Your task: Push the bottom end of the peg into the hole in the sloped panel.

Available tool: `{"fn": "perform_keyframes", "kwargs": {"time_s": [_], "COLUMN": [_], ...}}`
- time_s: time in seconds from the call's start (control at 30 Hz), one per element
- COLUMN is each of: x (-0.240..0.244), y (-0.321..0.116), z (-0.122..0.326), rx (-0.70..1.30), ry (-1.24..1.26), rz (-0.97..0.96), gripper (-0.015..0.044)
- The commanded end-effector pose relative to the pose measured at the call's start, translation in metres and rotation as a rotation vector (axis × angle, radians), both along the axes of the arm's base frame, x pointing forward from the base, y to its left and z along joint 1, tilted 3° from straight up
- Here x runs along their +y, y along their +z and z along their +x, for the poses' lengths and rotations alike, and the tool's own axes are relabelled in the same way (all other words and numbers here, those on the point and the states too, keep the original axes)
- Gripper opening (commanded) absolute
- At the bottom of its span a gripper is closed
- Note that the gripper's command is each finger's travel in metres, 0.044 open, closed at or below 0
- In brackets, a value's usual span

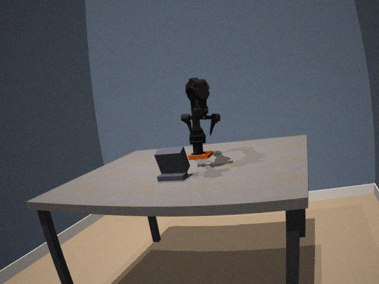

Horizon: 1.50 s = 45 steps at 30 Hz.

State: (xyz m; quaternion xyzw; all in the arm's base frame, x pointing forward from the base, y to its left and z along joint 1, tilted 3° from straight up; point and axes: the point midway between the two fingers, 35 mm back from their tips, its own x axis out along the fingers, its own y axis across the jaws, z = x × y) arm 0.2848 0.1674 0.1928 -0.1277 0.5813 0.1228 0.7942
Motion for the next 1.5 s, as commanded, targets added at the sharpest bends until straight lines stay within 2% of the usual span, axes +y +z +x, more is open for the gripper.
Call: {"fn": "perform_keyframes", "kwargs": {"time_s": [0.0, 0.77, 1.47], "x": [-0.013, -0.093, -0.169], "y": [-0.006, -0.033, -0.058], "z": [0.006, 0.03, 0.032], "rx": [0.02, 0.11, 0.211], "ry": [-0.017, -0.127, -0.234], "rz": [-0.006, -0.025, -0.007], "gripper": [0.044, 0.044, 0.044]}}
